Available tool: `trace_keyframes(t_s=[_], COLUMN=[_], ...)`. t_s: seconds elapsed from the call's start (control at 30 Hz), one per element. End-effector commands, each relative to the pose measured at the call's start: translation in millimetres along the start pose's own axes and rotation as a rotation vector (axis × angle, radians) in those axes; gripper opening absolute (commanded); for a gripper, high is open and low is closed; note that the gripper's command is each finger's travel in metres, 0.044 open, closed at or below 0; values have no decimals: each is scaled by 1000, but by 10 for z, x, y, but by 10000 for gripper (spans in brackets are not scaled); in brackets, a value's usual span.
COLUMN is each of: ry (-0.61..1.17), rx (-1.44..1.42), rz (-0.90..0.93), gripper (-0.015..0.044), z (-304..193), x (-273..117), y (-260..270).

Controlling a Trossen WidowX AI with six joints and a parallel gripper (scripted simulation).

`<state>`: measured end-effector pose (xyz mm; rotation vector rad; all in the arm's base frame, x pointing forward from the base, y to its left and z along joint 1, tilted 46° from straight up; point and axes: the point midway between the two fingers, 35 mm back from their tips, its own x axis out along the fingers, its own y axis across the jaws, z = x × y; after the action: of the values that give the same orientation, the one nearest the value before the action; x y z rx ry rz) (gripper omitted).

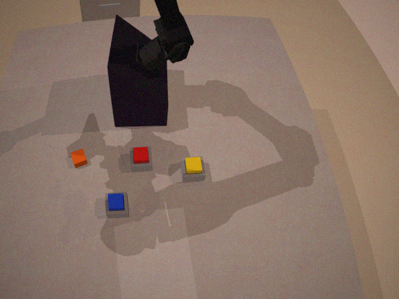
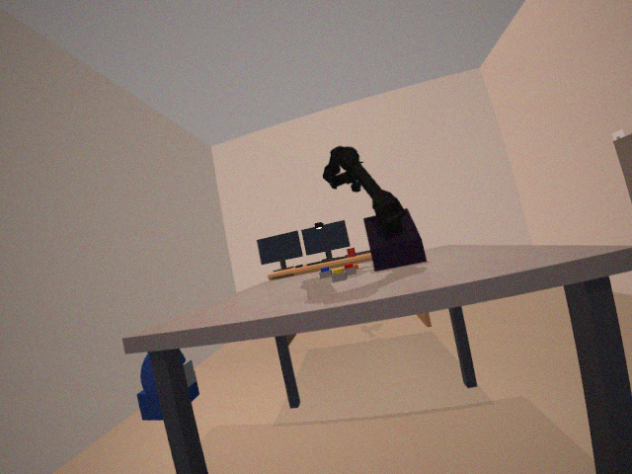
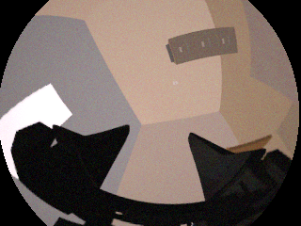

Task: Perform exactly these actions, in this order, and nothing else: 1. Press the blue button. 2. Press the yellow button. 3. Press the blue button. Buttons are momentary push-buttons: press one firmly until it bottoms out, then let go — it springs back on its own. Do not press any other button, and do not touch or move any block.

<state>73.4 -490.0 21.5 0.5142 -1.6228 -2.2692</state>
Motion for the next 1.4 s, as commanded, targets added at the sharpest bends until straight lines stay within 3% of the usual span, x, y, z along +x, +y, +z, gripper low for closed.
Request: trace_keyframes(t_s=[0.0,0.13,0.33,0.43,0.7,1.07,1.37], ry=[6,148,504,727,1157,1909,2655], rx=[-19,-399,-1088,-1420,-1917,-2421,-2474], rz=[-8,-156,-320,-347,-299,15,592], gripper=[400,400,400,400,400,400,400], z=[-4,-62,-12,96,393,1030,1704], x=[-14,-314,-967,-1329,-1943,-2787,-3425], y=[-13,-288,-788,-1021,-1353,-1664,-1751])
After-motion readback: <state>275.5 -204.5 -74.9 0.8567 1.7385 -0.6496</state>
